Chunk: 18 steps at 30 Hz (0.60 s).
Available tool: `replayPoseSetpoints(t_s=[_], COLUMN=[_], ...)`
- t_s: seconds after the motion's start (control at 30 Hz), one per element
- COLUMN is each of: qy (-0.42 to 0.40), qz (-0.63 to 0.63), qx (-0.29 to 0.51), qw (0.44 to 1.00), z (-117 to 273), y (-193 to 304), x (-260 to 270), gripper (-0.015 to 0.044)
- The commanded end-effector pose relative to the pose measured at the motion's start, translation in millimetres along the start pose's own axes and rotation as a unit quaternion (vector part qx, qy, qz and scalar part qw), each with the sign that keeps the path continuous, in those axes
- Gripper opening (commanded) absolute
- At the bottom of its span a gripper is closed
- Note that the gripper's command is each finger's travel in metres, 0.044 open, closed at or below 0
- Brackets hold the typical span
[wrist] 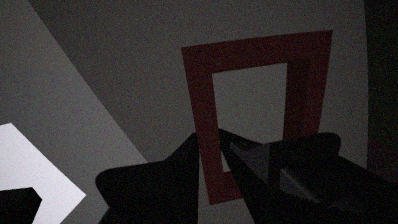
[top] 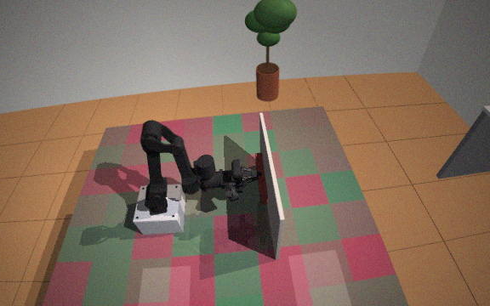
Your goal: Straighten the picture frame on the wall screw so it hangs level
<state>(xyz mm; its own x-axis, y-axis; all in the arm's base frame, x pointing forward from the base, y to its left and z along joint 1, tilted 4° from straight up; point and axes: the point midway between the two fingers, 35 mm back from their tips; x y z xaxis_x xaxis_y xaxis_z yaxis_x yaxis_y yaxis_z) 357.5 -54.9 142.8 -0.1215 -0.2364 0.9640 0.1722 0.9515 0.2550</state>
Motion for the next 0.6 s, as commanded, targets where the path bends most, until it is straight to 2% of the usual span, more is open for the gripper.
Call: replayPoseSetpoints(t_s=[0.0, 0.57], qy=[-0.002, -0.002], qz=[0.0, 0.0], qx=[0.002, 0.002], qw=[1.0, 1.0], z=[-0.3, 0.0], y=[0.2, -0.4], x=[1.8, 5.0], gripper=[0.0, 0.0])
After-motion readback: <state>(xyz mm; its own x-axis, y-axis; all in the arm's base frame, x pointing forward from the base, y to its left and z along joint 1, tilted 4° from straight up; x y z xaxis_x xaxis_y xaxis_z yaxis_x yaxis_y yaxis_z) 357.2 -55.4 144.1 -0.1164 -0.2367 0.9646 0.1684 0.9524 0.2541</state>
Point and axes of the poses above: the point midway between the two fingers, 35 mm back from their tips, its own z axis back along the fingers, its own x axis across the jaws, y = z × x, and after that the axes turned 5 degrees about z, right-handed
